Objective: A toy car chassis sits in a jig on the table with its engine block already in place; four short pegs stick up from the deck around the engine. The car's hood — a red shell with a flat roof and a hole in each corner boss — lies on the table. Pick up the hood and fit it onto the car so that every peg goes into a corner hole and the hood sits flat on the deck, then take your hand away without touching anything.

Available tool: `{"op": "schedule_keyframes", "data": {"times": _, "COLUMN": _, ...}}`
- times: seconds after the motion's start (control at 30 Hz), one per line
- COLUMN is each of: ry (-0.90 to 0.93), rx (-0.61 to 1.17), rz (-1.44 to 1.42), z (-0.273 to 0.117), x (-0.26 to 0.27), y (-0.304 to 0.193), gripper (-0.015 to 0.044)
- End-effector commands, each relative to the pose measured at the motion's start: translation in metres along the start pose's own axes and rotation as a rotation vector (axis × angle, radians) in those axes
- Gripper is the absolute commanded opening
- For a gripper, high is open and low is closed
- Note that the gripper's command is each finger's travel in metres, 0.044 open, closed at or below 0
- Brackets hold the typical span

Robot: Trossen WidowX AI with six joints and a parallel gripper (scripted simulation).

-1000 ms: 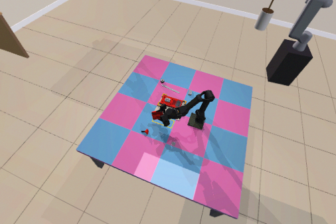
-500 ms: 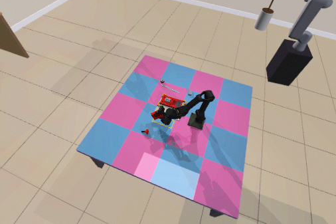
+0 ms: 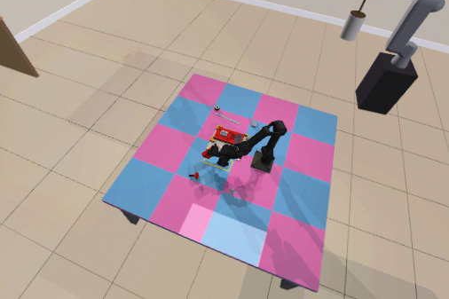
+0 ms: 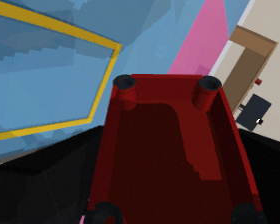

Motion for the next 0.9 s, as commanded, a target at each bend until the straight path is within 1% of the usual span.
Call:
{"op": "schedule_keyframes", "data": {"times": 0.0, "ry": -0.003, "rx": -0.002, "rz": -0.096, "z": 0.0, "x": 0.0, "y": 0.0, "gripper": 0.0}}
{"op": "schedule_keyframes", "data": {"times": 0.47, "ry": -0.003, "rx": -0.001, "rz": -0.518, "z": 0.002, "x": 0.008, "y": 0.006, "gripper": 0.0}}
{"op": "schedule_keyframes", "data": {"times": 0.87, "ry": -0.003, "rx": -0.001, "rz": -0.879, "z": 0.007, "x": 0.025, "y": 0.017, "gripper": 0.0}}
Point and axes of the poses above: the point midway between the two fingers, 35 mm back from their tips, its own z axis out along the fingers, its own x axis across the jaws, y = z × x, the point moved 7 cm from there along -z, back along the fingers, and after that the axes turned 8 degrees about -z, right-handed, at the moved point
